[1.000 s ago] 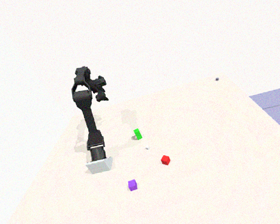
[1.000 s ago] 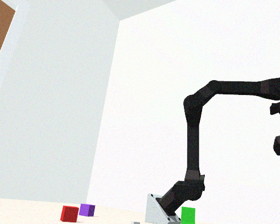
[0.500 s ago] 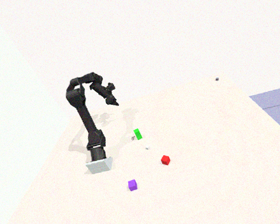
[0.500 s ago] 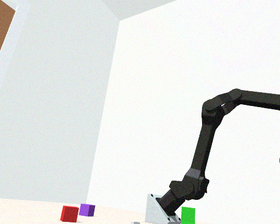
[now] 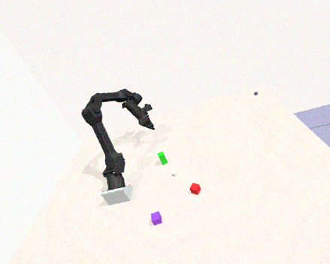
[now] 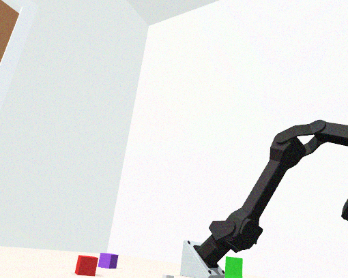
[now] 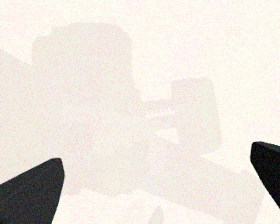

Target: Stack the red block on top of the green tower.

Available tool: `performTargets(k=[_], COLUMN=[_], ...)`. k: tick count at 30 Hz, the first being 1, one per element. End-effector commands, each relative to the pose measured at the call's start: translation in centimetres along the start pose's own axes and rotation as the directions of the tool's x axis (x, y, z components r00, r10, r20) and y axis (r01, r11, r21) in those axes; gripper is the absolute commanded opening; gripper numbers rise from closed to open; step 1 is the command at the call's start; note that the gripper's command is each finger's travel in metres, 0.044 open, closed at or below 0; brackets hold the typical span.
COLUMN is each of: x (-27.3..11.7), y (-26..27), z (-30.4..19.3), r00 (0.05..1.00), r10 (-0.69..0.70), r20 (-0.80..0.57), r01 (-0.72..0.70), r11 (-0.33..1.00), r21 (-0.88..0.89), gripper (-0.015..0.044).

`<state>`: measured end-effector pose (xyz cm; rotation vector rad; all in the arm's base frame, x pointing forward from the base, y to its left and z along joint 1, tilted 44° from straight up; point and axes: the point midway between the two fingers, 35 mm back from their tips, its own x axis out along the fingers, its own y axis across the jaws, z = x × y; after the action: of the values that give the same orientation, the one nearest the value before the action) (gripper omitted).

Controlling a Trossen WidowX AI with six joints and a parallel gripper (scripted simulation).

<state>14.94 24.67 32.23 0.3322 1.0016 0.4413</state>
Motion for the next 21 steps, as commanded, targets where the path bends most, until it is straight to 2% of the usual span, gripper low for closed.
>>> performTargets(k=[1,5,21], x=[1.7,3.2,9.7], y=[-1.1,-3.6,-12.3], z=[1.1,2.9,6.8], r00=[0.998,0.989,0.924], r10=[-0.05,-0.149,-0.322], r20=[-0.025,-0.005,-0.205], r01=[0.05,0.149,0.348], r11=[0.999,0.988,0.932], r21=[0.008,0.04,0.103], gripper=[0.044,0.044,0.044])
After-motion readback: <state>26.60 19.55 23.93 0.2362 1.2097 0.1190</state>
